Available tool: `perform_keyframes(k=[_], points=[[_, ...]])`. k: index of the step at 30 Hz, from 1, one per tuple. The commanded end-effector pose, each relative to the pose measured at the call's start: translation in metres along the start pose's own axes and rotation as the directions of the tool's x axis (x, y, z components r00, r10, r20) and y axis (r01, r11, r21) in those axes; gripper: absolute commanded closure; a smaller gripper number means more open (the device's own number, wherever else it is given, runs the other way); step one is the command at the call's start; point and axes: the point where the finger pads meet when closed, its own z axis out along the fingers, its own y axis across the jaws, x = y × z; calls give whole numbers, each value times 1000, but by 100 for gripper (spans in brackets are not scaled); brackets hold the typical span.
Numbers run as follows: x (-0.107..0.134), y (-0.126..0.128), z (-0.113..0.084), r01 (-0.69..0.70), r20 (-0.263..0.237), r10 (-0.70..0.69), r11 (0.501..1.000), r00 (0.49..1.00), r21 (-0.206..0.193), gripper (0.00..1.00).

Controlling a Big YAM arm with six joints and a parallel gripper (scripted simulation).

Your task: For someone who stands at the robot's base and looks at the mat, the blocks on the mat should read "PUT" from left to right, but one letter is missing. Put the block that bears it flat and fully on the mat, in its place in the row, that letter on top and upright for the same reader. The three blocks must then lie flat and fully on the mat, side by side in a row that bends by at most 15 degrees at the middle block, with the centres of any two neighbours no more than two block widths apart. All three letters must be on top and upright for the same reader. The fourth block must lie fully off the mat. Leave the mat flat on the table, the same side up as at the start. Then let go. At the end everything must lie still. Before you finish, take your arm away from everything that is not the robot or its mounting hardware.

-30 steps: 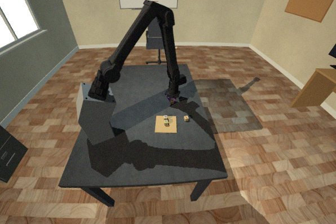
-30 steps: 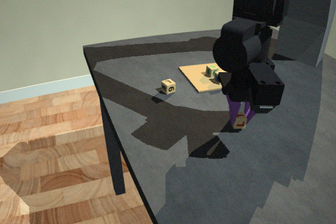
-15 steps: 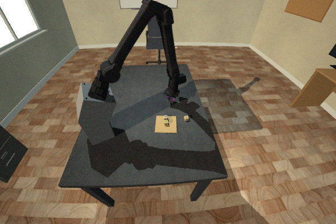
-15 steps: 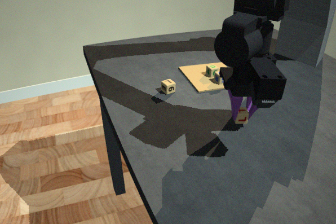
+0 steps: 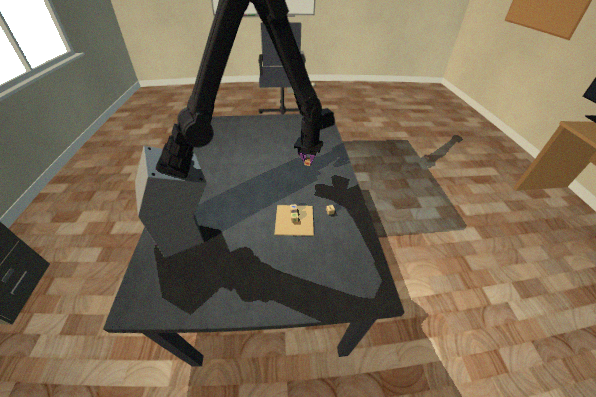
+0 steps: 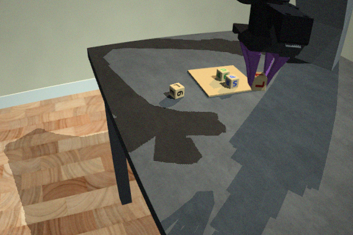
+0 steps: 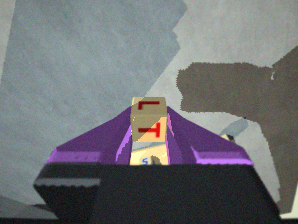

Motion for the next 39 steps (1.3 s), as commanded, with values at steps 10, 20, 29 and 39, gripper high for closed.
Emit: perform_keyframes(k=[10,20,29,39], points=[[0,6,5,6,-15,-6,1000,1000,-18,80],[105,-33,7,161,-23,-162,987,987,-17,80],[229,-43,-4,359,-19,-359,933,933,-11,80],[248,-46,-8,438,-6,-438,899,899,6,80]])
